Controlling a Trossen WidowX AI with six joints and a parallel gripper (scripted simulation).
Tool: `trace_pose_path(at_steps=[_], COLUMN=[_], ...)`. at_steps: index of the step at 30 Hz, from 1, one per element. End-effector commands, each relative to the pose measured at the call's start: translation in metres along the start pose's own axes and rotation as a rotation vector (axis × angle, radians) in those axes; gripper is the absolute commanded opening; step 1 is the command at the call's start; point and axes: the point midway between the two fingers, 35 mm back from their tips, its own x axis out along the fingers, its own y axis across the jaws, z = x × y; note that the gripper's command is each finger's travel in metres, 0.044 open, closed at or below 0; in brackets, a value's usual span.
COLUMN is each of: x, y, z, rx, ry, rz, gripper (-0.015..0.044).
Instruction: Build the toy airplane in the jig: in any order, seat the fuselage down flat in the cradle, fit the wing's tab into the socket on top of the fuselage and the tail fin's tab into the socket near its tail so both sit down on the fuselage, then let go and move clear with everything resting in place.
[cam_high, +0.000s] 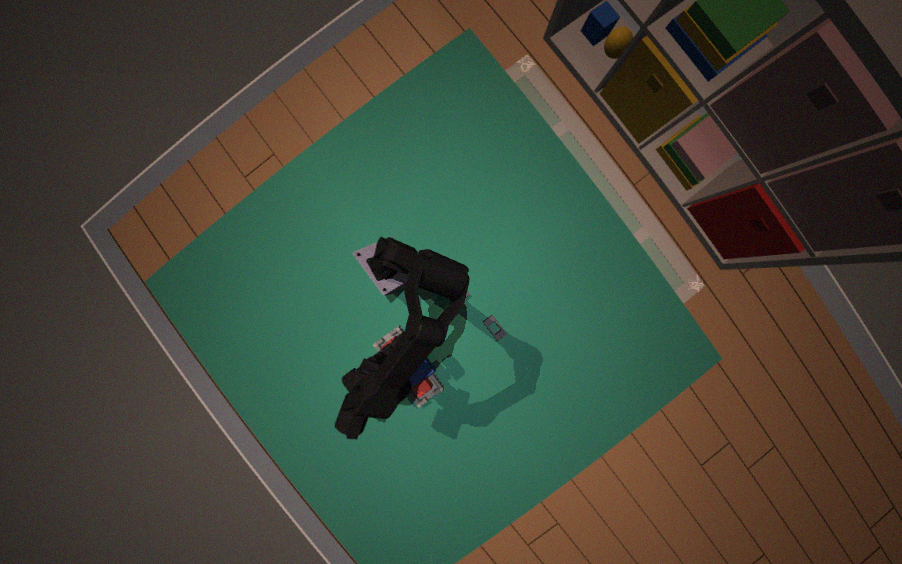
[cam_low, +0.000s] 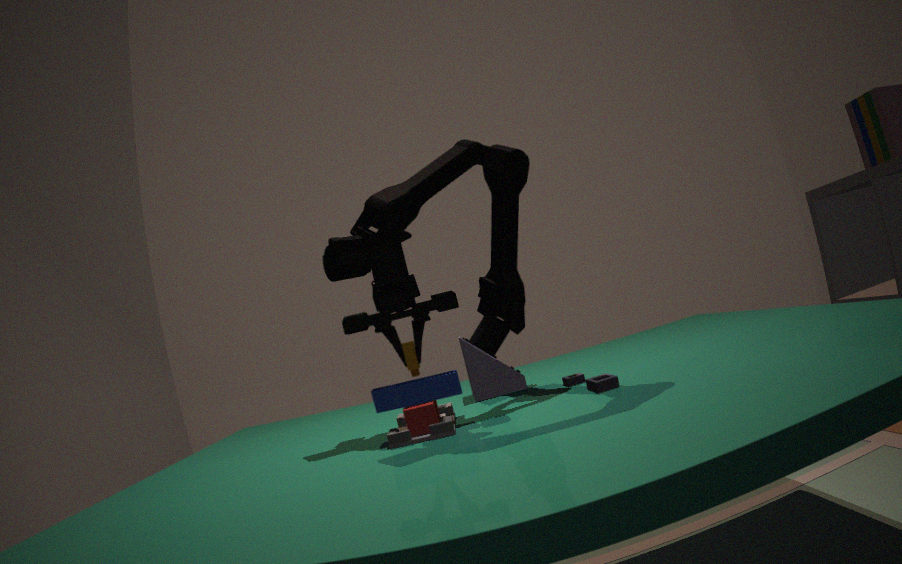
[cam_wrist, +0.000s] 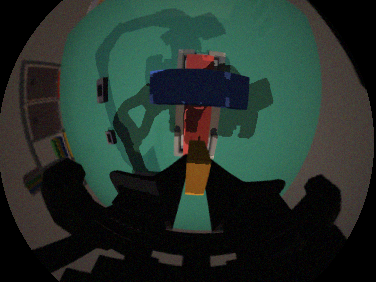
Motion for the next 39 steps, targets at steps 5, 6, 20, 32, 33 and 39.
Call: trace_pose_path(at_steps=[5, 6, 20, 32, 33, 39], x=[0.001, 0.001, 0.023, 0.041, 0.041, 0.041], y=[-0.002, -0.002, -0.002, -0.002, -0.002, -0.002], z=[-0.002, -0.002, -0.001, -0.002, -0.002, -0.002], rx=[-0.004, -0.004, -0.004, -0.004, -0.004, -0.004], ry=[0.005, 0.005, 0.005, 0.005, 0.005, 0.005], rz=[-0.004, -0.004, -0.004, -0.003, -0.003, -0.003], gripper=[0.0067, 0.0067, 0.0067, 0.0067, 0.0067, 0.0067])
